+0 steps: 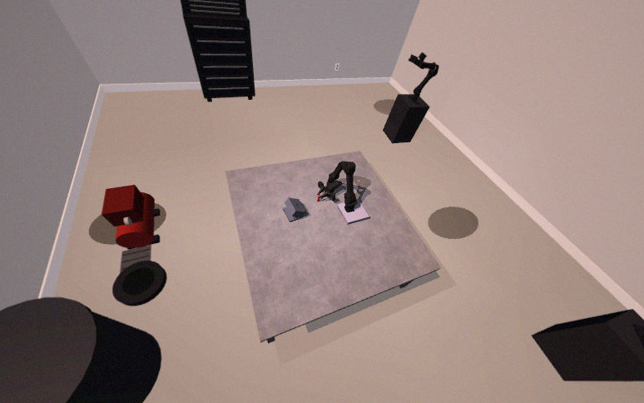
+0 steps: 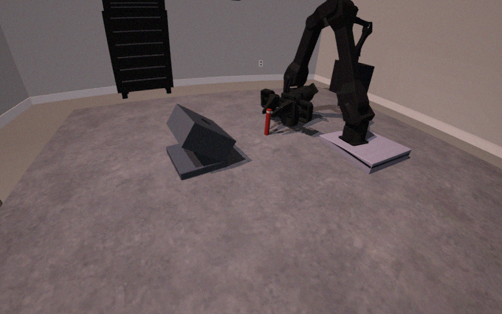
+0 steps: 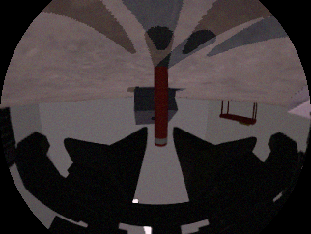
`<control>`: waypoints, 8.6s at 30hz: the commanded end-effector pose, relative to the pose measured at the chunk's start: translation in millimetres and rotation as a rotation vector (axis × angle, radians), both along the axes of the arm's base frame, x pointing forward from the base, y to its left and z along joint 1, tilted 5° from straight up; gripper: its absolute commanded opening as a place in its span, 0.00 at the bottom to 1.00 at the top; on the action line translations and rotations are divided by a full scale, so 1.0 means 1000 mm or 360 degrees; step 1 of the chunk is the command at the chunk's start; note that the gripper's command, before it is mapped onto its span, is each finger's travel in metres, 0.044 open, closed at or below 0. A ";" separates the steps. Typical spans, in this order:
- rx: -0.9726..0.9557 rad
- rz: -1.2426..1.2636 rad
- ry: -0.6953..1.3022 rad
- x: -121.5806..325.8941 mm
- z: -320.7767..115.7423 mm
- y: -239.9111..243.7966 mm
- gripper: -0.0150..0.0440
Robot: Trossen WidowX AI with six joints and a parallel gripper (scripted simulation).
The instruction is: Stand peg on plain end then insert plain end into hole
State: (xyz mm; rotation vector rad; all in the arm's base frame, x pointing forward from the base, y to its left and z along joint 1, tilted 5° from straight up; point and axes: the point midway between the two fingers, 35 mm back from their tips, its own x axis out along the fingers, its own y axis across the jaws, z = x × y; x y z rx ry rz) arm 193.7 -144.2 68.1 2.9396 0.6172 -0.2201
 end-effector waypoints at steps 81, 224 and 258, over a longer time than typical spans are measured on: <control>-0.0772 0.0036 0.1928 0.013 0.078 0.028 1.00; -0.1301 0.0178 0.1443 0.076 0.108 0.041 0.25; -0.1687 0.0469 0.0763 0.128 0.142 0.076 0.25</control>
